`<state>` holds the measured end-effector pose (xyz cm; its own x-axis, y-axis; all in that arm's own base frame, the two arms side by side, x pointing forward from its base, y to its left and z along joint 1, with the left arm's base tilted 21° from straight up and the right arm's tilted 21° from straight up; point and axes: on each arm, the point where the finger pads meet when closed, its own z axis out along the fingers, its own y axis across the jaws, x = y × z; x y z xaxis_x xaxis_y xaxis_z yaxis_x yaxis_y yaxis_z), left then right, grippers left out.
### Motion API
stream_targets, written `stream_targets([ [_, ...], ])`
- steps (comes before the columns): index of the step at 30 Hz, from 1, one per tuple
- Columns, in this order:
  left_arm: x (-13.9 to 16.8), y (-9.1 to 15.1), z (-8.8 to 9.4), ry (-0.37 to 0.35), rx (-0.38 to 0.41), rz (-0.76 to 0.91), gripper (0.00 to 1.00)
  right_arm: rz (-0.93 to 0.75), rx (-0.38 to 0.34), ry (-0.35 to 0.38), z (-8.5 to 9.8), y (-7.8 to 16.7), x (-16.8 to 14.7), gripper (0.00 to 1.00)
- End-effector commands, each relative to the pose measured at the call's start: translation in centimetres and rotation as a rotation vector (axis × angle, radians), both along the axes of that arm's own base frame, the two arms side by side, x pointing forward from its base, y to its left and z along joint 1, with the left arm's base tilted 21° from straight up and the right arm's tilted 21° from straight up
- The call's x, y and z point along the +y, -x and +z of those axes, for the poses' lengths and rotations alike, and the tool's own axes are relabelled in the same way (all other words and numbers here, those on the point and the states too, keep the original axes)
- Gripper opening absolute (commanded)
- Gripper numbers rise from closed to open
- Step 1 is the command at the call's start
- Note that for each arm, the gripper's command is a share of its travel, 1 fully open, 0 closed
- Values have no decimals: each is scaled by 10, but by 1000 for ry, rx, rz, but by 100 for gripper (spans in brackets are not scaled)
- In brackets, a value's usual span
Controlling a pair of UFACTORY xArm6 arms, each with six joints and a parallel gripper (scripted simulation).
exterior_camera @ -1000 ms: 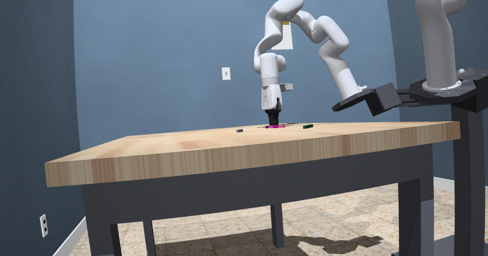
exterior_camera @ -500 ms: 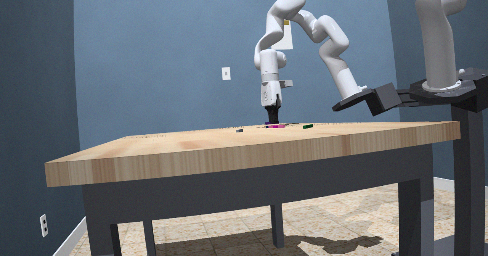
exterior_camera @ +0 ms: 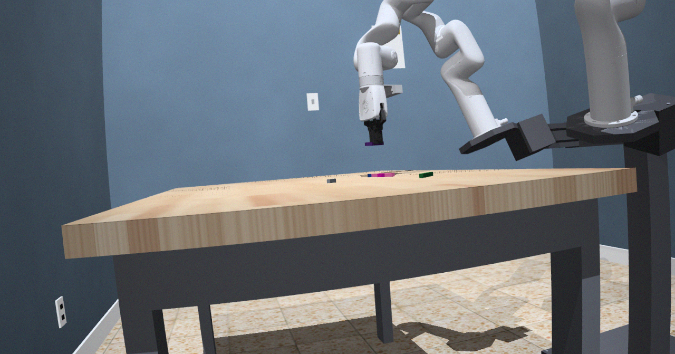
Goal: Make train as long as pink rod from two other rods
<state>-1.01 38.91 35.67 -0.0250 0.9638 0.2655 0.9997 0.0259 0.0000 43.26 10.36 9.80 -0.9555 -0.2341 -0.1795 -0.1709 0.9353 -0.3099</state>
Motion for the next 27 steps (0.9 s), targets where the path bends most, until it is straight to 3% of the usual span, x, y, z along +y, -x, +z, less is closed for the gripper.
stream_targets([
  [1, 0, 0, 2, -4, 0, 0, 100, -1, 1, 1, 6, 1, 1, 6],
  [12, 0, 0, 2, -4, 0, 0, 100, 9, 3, 5, 8, -5, 4, 6],
  [16, 0, 0, 2, -4, 0, 0, 100, 61, 13, 26, 16, -36, 19, 6],
  [18, 0, 0, 2, -4, 0, 0, 100, 61, 13, 26, 16, -36, 19, 6],
  [20, 0, 0, 2, -4, 0, 0, 100, 106, 24, 42, 21, -62, 33, 6],
  [27, 0, 0, 2, -4, 0, 0, 100, 190, 46, 70, 28, -105, 60, 6],
])
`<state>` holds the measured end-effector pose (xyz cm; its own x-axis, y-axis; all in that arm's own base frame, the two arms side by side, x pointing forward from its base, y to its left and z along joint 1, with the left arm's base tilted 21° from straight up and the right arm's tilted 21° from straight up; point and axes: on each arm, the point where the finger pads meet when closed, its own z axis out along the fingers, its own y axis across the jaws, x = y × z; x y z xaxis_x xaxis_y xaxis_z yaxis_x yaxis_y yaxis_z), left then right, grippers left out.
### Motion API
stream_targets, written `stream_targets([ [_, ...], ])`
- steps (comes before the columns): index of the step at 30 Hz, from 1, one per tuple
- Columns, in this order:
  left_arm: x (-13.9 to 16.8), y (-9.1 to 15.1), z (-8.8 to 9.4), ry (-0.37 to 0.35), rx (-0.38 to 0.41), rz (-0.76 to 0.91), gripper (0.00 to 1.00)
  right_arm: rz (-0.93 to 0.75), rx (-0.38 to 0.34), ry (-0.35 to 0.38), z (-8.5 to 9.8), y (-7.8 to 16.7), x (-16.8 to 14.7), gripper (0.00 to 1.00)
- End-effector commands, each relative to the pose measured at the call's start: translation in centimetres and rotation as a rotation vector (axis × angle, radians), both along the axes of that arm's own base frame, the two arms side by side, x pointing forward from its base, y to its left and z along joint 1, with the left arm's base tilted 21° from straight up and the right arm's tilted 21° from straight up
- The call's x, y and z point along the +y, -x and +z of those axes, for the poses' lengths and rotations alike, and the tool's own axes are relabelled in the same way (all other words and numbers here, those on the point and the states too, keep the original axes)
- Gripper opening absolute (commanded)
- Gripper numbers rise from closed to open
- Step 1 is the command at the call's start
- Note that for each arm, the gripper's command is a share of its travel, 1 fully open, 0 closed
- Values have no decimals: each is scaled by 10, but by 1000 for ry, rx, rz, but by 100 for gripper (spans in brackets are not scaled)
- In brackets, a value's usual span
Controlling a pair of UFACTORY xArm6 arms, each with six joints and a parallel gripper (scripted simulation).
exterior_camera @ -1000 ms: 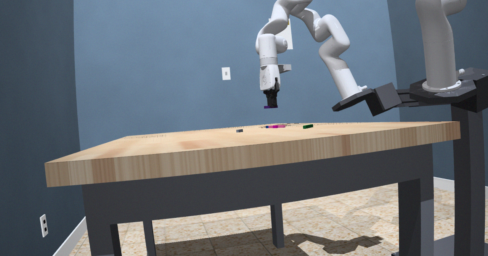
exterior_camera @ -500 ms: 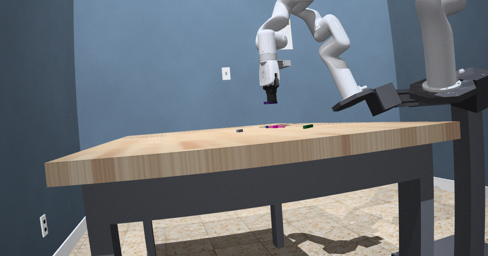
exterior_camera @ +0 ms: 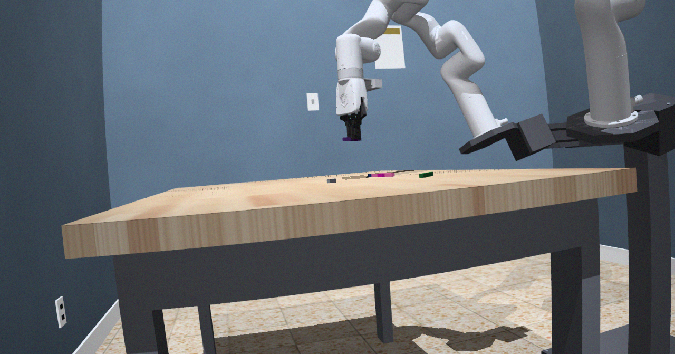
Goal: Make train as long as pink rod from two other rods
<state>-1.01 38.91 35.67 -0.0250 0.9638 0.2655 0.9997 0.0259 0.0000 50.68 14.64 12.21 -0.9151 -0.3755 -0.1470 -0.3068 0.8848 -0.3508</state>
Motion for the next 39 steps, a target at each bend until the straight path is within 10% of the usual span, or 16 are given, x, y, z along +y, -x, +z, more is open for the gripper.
stream_targets([
  [1, 0, 0, 2, -4, 0, 0, 100, 61, 31, 26, 4, -37, 22, 6],
  [20, 0, 0, 2, -4, 0, 0, 100, 354, 124, 89, -8, -128, 119, 6],
  [39, 0, 0, 2, -4, 0, 0, 100, 387, 135, 94, -12, -133, 129, 6],
])
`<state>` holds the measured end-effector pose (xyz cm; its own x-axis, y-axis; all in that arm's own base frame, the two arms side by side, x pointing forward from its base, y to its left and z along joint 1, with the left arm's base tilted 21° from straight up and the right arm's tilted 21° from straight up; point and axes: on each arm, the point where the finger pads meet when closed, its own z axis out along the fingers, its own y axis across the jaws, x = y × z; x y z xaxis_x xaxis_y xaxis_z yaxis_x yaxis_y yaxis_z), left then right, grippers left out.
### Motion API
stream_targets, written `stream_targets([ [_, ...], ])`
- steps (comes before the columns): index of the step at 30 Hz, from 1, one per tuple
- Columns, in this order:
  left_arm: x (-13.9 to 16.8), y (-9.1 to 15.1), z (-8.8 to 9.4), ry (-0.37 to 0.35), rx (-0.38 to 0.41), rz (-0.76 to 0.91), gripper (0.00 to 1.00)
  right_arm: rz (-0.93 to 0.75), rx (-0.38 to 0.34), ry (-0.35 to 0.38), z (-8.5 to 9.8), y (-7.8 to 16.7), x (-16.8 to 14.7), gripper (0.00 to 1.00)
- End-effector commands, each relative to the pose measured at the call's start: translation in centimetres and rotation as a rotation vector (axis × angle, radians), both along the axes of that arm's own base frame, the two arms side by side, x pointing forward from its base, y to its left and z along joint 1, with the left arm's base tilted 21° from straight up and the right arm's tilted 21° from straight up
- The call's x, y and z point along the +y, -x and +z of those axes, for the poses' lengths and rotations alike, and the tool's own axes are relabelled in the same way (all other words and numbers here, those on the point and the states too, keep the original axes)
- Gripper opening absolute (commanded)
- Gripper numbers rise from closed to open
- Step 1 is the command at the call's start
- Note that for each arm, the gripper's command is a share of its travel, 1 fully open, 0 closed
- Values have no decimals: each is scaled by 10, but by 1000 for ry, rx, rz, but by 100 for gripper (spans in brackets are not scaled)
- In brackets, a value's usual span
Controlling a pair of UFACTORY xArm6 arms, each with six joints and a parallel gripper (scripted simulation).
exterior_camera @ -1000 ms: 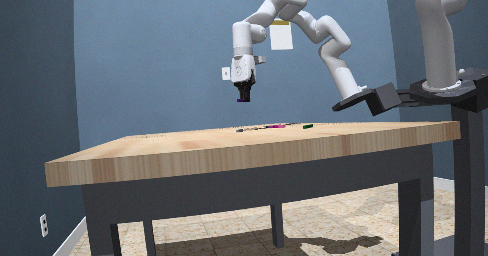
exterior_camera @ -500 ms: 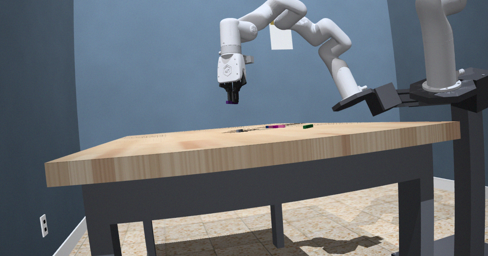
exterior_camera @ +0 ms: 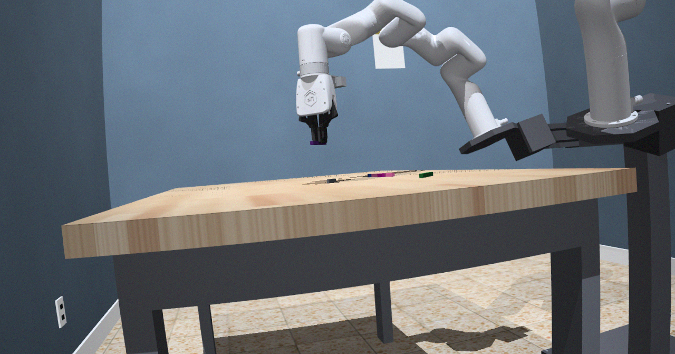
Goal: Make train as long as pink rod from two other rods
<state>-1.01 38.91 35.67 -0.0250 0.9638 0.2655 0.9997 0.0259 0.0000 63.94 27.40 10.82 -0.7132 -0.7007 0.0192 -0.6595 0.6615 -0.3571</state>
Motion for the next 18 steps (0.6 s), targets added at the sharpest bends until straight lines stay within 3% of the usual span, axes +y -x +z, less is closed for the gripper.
stream_targets([
  [1, 0, 0, 2, -4, 0, 0, 100, 1, -3, -2, 2, -1, 1, 6],
  [9, 0, 0, 2, -4, 0, 0, 100, 1, -3, -2, -7, -3, -1, 6],
  [18, 0, 0, 2, -4, 0, 0, 100, 1, -3, -2, -42, -12, -11, 6],
])
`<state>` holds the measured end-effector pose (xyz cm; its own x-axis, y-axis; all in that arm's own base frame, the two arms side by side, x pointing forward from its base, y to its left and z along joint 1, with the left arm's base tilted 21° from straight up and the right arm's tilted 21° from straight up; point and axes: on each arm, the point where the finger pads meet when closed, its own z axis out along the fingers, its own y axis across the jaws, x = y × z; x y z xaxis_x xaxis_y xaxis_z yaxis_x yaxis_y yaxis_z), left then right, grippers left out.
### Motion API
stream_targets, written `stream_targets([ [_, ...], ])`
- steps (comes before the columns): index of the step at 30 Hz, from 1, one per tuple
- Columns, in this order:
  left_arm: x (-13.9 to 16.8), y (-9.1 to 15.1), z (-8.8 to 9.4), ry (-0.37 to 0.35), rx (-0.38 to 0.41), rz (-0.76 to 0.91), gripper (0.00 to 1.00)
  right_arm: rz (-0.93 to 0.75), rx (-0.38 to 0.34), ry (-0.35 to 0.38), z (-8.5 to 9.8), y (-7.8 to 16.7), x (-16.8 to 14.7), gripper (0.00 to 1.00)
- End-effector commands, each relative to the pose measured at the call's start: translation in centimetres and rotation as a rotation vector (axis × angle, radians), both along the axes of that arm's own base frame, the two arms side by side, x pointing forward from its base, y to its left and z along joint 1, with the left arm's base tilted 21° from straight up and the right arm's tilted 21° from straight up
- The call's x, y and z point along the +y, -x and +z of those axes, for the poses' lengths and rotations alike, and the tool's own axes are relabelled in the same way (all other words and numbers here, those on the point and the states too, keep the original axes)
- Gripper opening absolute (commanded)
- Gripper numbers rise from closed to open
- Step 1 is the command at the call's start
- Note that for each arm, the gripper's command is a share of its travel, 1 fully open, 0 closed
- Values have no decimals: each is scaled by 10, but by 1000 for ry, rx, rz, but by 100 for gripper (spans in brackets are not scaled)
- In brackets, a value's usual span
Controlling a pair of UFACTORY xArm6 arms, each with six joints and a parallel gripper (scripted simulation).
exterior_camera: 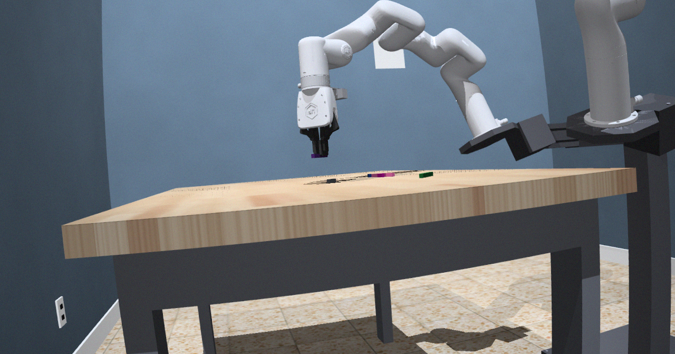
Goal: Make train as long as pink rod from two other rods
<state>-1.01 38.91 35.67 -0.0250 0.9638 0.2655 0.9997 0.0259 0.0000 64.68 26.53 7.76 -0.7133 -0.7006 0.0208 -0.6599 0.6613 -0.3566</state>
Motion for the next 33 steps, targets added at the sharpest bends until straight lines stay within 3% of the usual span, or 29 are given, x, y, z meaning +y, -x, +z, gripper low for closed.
stream_targets([
  [1, 0, 0, 2, -4, 0, 0, 100, 1, -4, -2, -12, -5, -3, 6],
  [14, 0, 0, 2, -4, 0, 0, 100, 1, -4, -2, -47, -14, -12, 6],
  [33, 0, 0, 2, -4, 0, 0, 100, 1, -4, -2, -49, -15, -13, 6],
])
